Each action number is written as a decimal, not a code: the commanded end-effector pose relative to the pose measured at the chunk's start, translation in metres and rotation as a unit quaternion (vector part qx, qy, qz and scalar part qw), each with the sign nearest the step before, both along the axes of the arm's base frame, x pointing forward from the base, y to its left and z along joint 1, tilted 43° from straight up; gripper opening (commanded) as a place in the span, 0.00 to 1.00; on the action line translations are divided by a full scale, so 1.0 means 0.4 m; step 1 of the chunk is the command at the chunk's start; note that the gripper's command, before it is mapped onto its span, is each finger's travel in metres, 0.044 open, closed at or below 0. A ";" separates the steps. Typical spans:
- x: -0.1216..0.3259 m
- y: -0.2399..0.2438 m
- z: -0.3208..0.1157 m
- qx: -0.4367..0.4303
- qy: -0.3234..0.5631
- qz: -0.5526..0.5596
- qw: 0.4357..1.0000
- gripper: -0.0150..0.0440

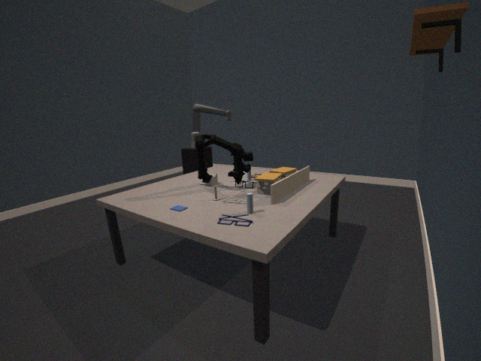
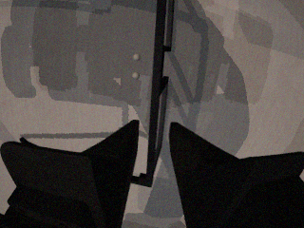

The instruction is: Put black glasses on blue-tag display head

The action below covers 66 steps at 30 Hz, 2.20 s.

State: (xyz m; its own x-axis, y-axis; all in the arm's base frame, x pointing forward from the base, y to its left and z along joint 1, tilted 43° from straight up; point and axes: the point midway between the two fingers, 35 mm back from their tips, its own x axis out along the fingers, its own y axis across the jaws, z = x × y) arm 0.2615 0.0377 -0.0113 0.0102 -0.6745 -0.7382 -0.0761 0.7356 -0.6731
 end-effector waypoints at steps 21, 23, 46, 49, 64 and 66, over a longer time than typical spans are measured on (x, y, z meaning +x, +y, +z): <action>-0.005 0.035 -0.003 -0.002 0.001 0.002 1.000 0.44; -0.003 0.047 0.015 -0.002 0.001 0.002 1.000 0.44; -0.002 0.103 0.094 -0.001 0.005 0.006 1.000 0.50; -0.002 0.103 0.094 -0.001 0.005 0.006 1.000 0.49; 0.001 0.081 0.067 -0.001 0.005 0.006 1.000 0.49; 0.002 0.075 0.061 -0.001 0.005 0.006 1.000 0.49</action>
State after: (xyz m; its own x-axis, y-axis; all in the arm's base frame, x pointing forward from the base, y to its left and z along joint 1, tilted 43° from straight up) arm 0.2624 0.0717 0.0171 0.0099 -0.6724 -0.7401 -0.0864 0.7368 -0.6706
